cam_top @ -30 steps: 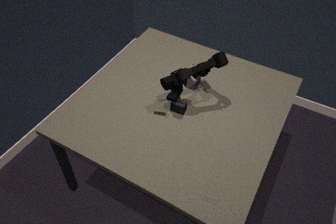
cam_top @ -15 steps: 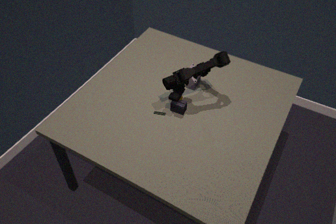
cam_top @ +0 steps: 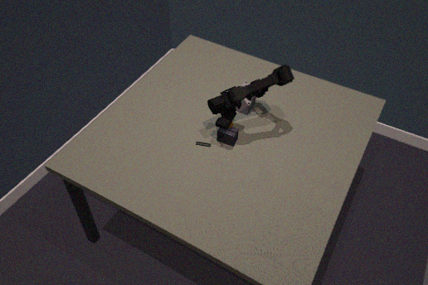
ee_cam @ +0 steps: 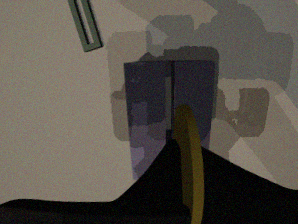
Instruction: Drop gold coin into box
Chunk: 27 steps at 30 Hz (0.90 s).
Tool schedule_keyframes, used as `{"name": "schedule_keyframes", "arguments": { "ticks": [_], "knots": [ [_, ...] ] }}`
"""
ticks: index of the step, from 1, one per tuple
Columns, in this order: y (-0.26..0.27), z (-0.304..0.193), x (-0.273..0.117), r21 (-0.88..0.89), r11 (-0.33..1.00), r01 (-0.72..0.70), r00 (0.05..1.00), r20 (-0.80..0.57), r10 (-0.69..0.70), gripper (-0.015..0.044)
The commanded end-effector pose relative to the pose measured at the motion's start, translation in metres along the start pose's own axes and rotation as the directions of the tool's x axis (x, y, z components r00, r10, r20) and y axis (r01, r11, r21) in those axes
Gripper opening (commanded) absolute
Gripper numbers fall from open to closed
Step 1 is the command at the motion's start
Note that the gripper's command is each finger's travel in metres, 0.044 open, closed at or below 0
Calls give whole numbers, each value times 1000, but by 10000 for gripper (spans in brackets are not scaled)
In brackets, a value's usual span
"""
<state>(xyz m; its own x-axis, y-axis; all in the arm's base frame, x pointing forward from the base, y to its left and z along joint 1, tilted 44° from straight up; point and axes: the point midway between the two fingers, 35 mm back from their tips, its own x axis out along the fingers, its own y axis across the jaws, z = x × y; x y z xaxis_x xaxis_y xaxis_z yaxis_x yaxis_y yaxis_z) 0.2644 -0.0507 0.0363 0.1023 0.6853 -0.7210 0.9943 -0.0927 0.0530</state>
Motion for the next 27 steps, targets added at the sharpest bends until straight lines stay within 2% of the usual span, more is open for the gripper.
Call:
{"name": "schedule_keyframes", "arguments": {
  "ticks": [1, 27],
  "knots": [
    [1, -3, -2, -8, 1000, -4, 1000, 2, 4, 0],
    [2, -2, 8, 3, 1000, 0, 1000, 0, 0, 0]
  ]
}}
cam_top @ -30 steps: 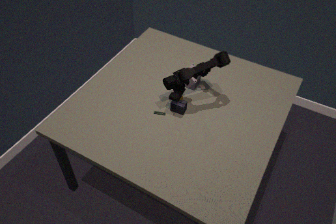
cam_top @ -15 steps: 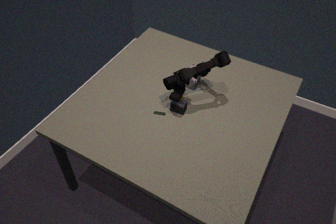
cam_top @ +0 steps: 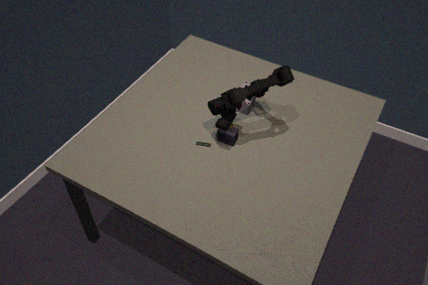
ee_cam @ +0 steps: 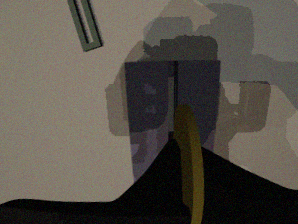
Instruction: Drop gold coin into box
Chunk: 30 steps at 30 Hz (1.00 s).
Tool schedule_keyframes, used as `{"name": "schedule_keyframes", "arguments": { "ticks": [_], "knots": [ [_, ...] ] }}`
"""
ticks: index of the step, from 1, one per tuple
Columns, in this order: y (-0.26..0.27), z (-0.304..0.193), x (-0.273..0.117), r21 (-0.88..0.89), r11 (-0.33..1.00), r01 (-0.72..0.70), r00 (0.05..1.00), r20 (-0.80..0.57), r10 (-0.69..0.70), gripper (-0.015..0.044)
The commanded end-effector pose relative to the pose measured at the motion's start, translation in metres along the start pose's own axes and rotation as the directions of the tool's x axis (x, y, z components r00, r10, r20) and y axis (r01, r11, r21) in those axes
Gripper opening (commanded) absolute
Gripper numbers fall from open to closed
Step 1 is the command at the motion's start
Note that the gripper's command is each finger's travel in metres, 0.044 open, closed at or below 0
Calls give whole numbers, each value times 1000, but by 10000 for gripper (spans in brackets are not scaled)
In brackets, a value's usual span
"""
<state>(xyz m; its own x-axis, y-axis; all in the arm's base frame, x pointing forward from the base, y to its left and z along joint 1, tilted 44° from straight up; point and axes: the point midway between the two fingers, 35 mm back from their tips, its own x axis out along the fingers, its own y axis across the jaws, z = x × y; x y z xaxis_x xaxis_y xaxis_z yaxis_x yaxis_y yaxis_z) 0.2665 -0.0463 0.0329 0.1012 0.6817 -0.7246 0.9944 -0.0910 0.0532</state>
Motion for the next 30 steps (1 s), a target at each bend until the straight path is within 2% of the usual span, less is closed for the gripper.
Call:
{"name": "schedule_keyframes", "arguments": {
  "ticks": [1, 21, 27, 30],
  "knots": [
    [0, -1, 3, 5, 1000, -1, 1000, -5, 1, 0],
    [0, -1, 14, 5, 1000, -1, 1000, -5, 1, 0],
    [0, 0, 11, 0, 1000, 0, 1000, 0, 0, 158],
    [0, 0, 11, 0, 1000, 0, 1000, 0, 0, 161]
  ]
}}
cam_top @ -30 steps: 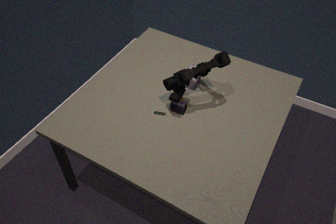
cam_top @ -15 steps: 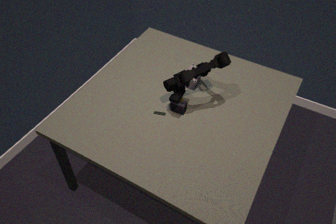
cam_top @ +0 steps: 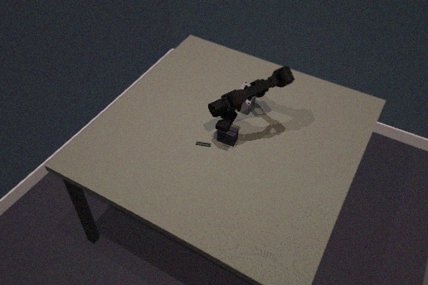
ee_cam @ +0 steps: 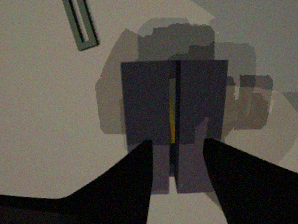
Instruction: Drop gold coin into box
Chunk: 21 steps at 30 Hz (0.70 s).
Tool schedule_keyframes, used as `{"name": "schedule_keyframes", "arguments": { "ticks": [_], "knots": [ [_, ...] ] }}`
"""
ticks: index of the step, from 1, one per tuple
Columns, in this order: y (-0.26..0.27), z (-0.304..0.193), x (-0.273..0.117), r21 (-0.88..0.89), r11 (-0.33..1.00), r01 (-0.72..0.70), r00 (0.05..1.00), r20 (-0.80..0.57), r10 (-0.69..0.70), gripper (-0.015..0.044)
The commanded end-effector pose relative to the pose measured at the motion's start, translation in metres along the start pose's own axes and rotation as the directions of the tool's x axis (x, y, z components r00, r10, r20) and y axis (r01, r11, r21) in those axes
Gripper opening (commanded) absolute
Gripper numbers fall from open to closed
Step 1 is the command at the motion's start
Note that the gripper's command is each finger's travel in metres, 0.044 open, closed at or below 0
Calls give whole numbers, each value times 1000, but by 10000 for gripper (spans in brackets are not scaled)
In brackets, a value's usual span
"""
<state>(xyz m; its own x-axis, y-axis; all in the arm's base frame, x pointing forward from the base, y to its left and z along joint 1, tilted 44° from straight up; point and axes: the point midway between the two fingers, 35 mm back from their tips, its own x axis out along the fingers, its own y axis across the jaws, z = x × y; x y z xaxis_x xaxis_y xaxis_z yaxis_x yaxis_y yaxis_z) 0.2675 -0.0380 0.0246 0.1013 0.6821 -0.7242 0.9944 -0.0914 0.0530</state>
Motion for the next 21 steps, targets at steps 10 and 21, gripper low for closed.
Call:
{"name": "schedule_keyframes", "arguments": {
  "ticks": [10, 21],
  "knots": [
    [0, 0, -12, 0, 1000, 0, 1000, 1, 0, 266],
    [-3, -1, -59, 6, 1000, 3, 1000, -7, -3, 440]
  ]
}}
